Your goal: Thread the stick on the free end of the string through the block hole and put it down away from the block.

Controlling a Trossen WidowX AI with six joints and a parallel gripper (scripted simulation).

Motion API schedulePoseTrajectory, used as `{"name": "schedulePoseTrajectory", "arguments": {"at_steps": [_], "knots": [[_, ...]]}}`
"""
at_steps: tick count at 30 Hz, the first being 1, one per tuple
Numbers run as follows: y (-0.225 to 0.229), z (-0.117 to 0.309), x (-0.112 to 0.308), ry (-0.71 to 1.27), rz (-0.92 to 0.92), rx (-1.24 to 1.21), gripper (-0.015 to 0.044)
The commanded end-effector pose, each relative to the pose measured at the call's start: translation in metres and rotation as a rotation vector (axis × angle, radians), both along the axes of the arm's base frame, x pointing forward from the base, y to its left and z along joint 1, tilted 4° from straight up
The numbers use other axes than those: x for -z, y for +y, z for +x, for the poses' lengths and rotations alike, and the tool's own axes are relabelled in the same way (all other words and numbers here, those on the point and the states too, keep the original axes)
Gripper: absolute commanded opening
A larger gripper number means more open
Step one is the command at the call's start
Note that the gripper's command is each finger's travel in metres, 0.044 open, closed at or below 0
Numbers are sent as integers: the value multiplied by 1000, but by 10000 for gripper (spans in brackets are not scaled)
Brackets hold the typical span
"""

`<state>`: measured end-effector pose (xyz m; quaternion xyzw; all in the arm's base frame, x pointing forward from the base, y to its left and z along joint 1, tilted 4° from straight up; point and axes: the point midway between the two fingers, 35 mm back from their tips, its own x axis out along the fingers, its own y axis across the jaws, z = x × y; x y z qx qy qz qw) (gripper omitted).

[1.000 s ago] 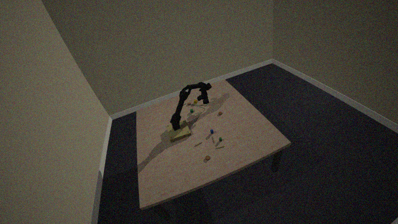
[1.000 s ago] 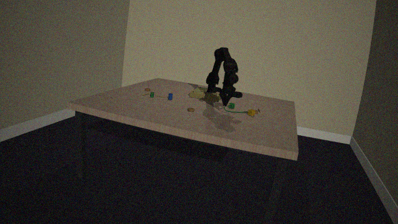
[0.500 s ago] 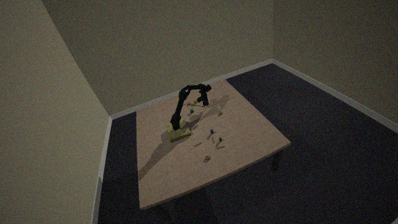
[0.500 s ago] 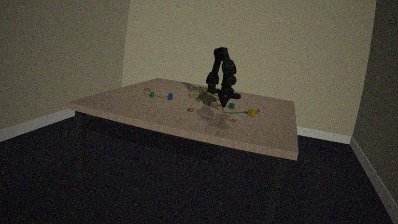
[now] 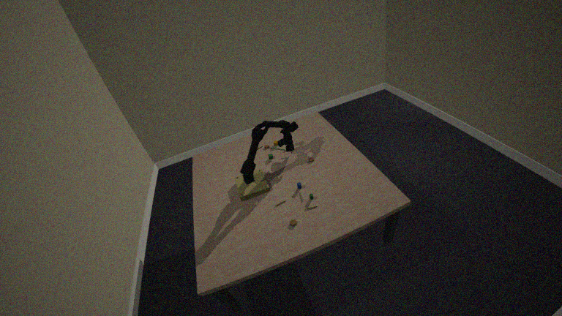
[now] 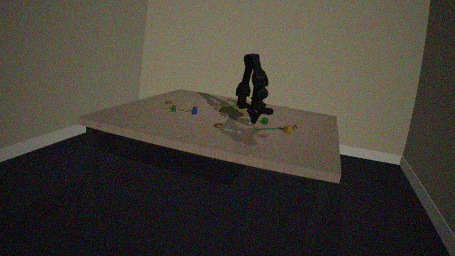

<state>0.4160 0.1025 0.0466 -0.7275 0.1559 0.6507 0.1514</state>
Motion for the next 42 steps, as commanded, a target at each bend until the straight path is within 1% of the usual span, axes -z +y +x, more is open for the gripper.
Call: {"name": "schedulePoseTrajectory", "arguments": {"at_steps": [1, 16, 42], "knots": [[-3, -5, 5, 5, -2, -4, 0], [-7, -12, 12, 6, -2, -4, 0], [9, -40, 14, 8, -1, -4, 0]]}}
